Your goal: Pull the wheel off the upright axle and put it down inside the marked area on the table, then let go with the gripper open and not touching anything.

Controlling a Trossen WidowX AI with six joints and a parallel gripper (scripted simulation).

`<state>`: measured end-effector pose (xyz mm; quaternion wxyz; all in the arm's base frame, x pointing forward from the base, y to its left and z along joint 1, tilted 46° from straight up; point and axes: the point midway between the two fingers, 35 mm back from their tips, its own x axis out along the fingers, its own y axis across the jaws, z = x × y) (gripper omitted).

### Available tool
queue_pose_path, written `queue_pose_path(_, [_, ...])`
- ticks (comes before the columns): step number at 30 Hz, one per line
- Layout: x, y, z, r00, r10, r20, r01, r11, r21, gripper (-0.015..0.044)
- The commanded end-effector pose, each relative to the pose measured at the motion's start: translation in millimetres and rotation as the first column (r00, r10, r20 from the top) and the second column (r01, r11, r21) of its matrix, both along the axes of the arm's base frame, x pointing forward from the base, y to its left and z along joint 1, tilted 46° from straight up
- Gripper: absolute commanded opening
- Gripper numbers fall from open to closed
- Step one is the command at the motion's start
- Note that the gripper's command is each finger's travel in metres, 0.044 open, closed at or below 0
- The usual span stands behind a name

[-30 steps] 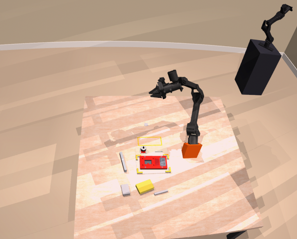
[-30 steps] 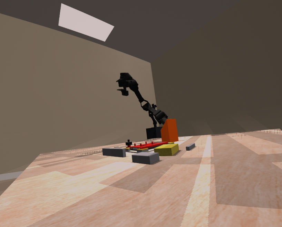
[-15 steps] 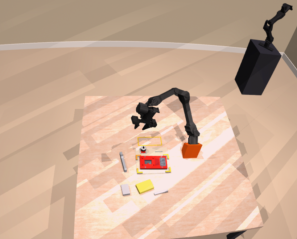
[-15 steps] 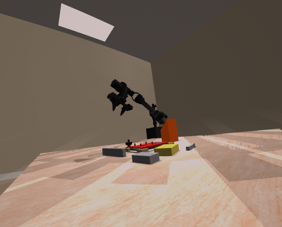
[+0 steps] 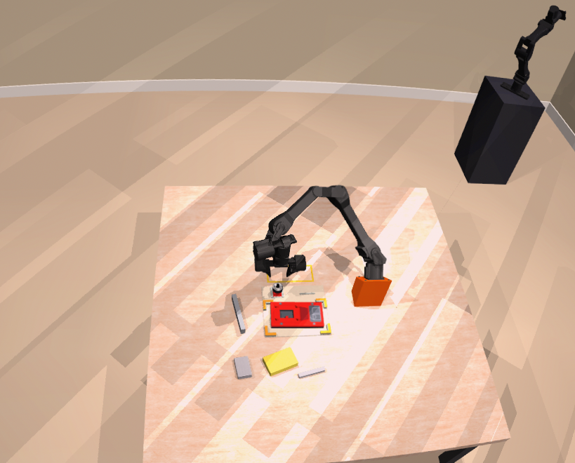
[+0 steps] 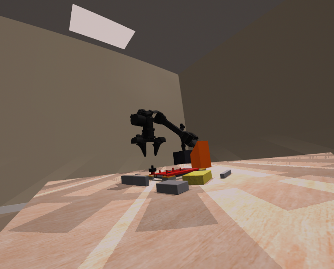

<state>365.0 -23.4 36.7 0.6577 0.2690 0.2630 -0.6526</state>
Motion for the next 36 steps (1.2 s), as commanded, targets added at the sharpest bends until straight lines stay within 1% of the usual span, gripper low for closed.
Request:
queue_pose_path(1, [-3.6,3.7,-2.7,1.000,-0.001,0.001,0.001,1.000,0.005,0.0300])
queue_pose_path(6, [-2.2,-6.3,-13.2,1.000,-0.001,0.001,0.001,1.000,0.006,0.0300])
queue_pose_path(12, [-1.4,-44.9,-50.4,1.000,-0.001,0.002,0.001,1.000,0.003,0.0300])
queue_pose_path(16, [-1.1,-49.7,-55.0,1.000,-0.001,0.002,0.001,1.000,0.001,0.0300])
queue_pose_path(36, [-4.0,-48.7,-53.9,1.000,-0.016,-0.010,0.016,1.000,0.006,0.0167])
